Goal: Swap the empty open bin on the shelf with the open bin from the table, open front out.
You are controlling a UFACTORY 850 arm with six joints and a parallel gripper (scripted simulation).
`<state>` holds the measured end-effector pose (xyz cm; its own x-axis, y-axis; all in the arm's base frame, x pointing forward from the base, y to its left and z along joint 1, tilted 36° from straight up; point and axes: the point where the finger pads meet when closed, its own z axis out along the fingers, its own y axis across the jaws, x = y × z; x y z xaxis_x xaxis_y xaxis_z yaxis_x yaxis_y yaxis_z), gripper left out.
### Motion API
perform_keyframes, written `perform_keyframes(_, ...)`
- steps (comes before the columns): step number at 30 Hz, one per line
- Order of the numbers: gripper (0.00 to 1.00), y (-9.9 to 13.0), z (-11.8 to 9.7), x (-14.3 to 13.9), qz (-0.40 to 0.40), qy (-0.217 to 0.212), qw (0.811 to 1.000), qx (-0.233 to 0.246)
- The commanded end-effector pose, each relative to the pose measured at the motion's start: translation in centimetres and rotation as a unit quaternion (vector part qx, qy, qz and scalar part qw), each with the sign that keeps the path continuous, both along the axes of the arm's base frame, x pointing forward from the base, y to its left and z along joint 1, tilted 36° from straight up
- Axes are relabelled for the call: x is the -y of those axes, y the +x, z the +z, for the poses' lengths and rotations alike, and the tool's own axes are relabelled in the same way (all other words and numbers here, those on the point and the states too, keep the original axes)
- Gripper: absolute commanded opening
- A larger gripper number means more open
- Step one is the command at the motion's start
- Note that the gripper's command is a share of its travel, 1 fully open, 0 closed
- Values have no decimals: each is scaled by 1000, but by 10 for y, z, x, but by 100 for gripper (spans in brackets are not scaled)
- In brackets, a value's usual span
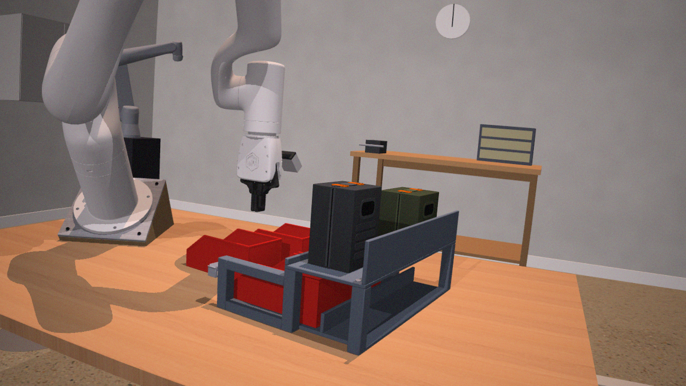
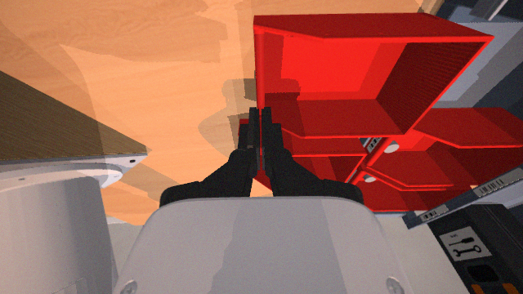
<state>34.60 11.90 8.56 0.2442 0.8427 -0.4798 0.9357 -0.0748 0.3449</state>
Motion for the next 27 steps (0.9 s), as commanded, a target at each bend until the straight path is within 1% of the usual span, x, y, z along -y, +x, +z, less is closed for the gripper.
perform_keyframes(1,0,0,0,-1,0,0,1000,0)
perform_keyframes(5,0,2,3,0,-16,6,1000,11)
perform_keyframes(7,0,5,7,0,-48,16,998,33)
perform_keyframes(9,0,11,15,1,-99,32,992,68)
perform_keyframes(11,0,11,15,1,-99,32,992,68)
perform_keyframes(13,0,18,25,3,-167,54,978,113)
perform_keyframes(16,0,29,43,6,-221,70,962,146)
perform_keyframes(18,0,36,56,9,-262,83,946,171)
perform_keyframes(22,0,48,80,15,-341,107,908,220)
perform_keyframes(26,0,54,93,19,-414,130,860,267)
perform_keyframes(27,0,54,93,19,-414,130,860,267)
